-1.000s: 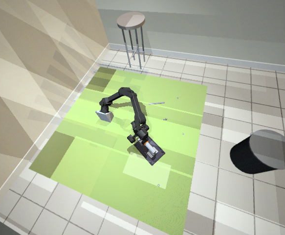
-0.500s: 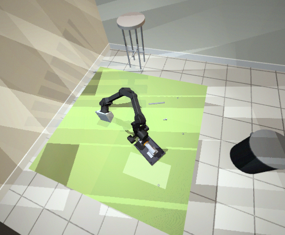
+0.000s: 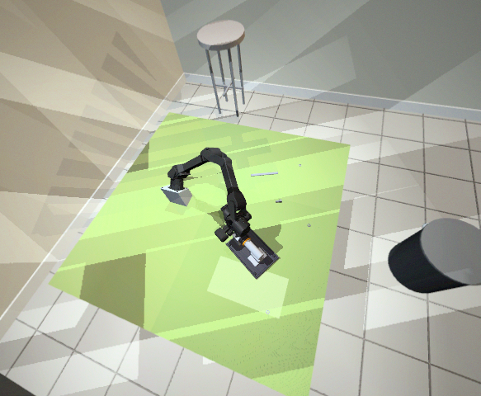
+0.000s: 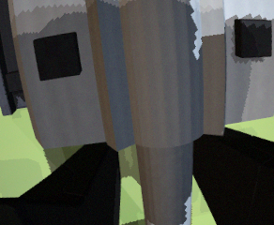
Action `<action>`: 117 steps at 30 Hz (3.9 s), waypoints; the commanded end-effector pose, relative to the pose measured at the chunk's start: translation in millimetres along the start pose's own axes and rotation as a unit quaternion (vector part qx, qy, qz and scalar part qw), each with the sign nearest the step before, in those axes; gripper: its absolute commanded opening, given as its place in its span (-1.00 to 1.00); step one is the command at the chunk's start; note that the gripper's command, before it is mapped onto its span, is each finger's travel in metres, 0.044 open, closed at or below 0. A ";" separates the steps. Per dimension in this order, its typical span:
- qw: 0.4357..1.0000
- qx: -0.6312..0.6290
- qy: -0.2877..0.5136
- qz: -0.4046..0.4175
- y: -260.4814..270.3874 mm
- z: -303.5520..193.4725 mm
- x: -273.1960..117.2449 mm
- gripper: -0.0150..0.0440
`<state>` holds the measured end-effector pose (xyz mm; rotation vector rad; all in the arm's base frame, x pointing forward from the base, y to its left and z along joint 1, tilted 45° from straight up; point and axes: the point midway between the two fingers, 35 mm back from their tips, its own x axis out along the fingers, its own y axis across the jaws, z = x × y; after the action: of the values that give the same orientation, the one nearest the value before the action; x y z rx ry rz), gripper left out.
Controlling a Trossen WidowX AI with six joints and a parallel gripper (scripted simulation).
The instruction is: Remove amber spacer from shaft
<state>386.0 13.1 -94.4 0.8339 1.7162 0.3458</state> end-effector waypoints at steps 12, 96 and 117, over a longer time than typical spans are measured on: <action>1.000 0.002 0.000 0.002 0.0 -1.8 0.0 -0.49; 1.000 0.003 0.001 0.002 -0.2 -20.6 0.3 -0.49; 1.000 0.003 0.001 0.002 -0.2 -23.3 0.3 -0.49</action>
<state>365.7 17.2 -88.4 0.8409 1.7167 0.3434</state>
